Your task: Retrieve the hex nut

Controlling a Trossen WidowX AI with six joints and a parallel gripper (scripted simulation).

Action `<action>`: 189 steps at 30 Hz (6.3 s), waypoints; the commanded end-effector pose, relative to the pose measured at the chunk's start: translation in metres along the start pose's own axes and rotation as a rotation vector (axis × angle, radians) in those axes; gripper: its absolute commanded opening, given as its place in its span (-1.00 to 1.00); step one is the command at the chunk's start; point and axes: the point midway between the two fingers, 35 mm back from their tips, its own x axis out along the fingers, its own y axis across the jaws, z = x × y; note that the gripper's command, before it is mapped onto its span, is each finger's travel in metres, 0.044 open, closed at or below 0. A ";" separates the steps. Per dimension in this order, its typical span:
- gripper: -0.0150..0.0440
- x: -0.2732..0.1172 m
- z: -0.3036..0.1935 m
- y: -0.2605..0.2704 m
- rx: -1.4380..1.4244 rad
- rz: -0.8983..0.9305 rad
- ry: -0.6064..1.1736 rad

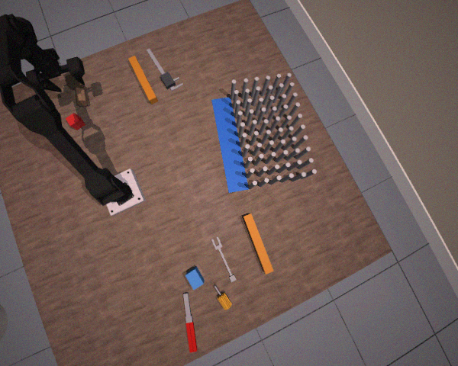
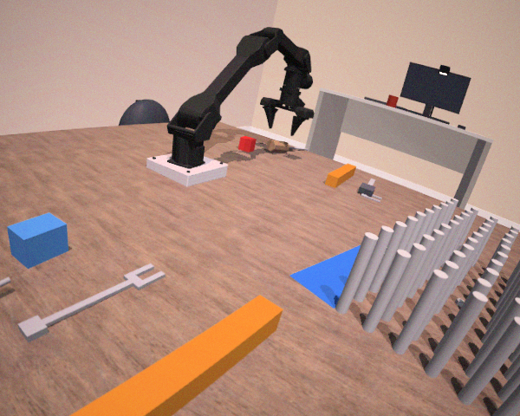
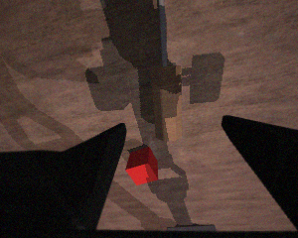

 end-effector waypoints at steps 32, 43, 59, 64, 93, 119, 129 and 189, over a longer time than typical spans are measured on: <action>1.00 -0.006 -0.004 -0.006 -2.632 -0.432 -0.432; 1.00 -0.007 -0.008 -0.007 -2.987 -0.634 -0.421; 0.64 -0.007 -0.008 -0.007 -2.987 -0.634 -0.421; 0.46 -0.007 -0.008 -0.007 -2.987 -0.634 -0.421; 0.46 0.029 -0.006 -0.007 -2.987 -0.633 -0.420; 0.17 0.063 -0.009 -0.007 -2.988 -0.632 -0.419; -0.26 0.049 -0.001 -0.014 -2.965 -0.702 -0.404; -0.49 -0.128 -0.076 -0.171 -2.482 -0.652 -0.158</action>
